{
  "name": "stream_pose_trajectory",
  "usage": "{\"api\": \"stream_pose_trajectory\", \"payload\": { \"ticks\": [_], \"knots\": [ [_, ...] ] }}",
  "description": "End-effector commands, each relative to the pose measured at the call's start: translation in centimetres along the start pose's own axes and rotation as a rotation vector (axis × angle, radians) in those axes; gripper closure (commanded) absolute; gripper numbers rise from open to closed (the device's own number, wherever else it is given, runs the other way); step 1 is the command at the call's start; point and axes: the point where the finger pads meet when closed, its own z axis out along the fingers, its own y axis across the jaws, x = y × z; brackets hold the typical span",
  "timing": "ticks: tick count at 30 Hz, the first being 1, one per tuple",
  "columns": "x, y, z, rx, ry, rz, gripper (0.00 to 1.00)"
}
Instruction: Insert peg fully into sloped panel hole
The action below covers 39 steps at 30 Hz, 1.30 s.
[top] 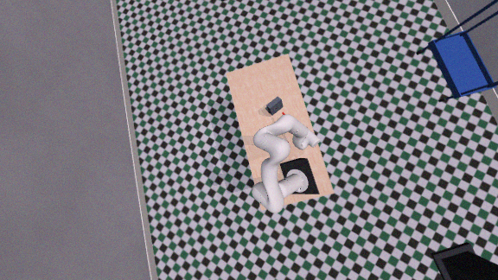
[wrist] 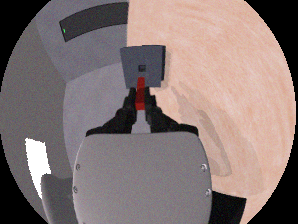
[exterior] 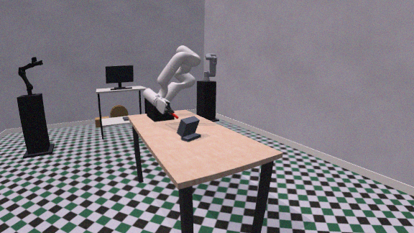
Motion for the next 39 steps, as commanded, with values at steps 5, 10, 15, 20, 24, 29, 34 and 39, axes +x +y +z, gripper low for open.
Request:
{"api": "stream_pose_trajectory", "payload": {
  "ticks": [5,10,15,20,24,29,34,39],
  "knots": [
    [0.0,-0.1,2.5,0.001,0.000,-0.002,1.00],
    [0.0,-0.1,3.3,0.001,0.000,-0.002,1.00],
    [0.0,-0.1,4.3,0.001,-0.001,-0.002,1.00],
    [0.0,-0.1,4.7,0.002,0.000,-0.002,1.00],
    [0.0,-0.1,5.0,0.002,0.000,-0.002,1.00],
    [0.0,-0.1,5.1,0.002,0.000,-0.002,1.00],
    [0.0,-0.1,5.6,0.002,0.000,-0.002,1.00],
    [0.0,-0.1,6.0,0.002,0.000,-0.002,1.00]
  ]
}}
